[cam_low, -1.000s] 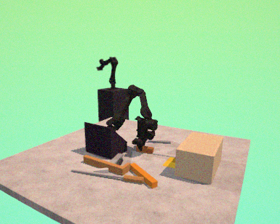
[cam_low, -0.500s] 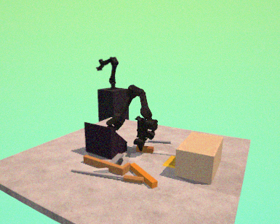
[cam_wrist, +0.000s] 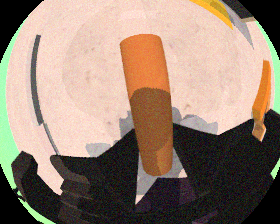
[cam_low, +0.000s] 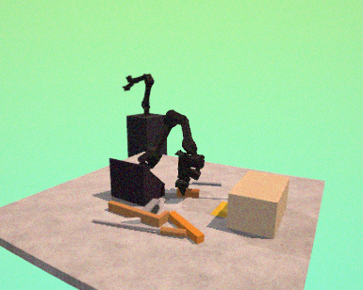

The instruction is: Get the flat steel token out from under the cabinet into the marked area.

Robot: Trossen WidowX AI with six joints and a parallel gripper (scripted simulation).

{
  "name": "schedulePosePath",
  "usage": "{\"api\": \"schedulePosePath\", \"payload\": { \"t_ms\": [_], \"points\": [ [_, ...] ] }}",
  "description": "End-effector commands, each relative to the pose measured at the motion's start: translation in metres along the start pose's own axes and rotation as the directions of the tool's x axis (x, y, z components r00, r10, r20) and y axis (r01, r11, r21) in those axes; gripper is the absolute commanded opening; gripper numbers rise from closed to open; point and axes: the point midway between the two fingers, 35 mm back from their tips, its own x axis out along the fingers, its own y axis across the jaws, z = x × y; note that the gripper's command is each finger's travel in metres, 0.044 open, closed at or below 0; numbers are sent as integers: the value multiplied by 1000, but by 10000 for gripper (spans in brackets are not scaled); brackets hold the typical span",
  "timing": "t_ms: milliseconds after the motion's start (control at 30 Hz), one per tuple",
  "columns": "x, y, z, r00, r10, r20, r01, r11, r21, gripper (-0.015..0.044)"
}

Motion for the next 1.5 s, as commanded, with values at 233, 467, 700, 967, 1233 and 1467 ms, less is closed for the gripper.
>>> {"api": "schedulePosePath", "payload": {
  "t_ms": [233,467,700,967,1233,1467],
  "points": [
    [-1,0,1,1000,0,3,0,996,-92,0],
    [-1,0,2,1000,0,3,1,989,-146,0],
    [-1,-2,2,1000,0,2,1,984,-180,0],
    [-2,-9,4,1000,-1,2,1,982,-189,0],
    [-2,-16,6,1000,-1,2,2,981,-196,0],
    [-2,-22,7,1000,-2,2,2,980,-201,0]
  ]
}}
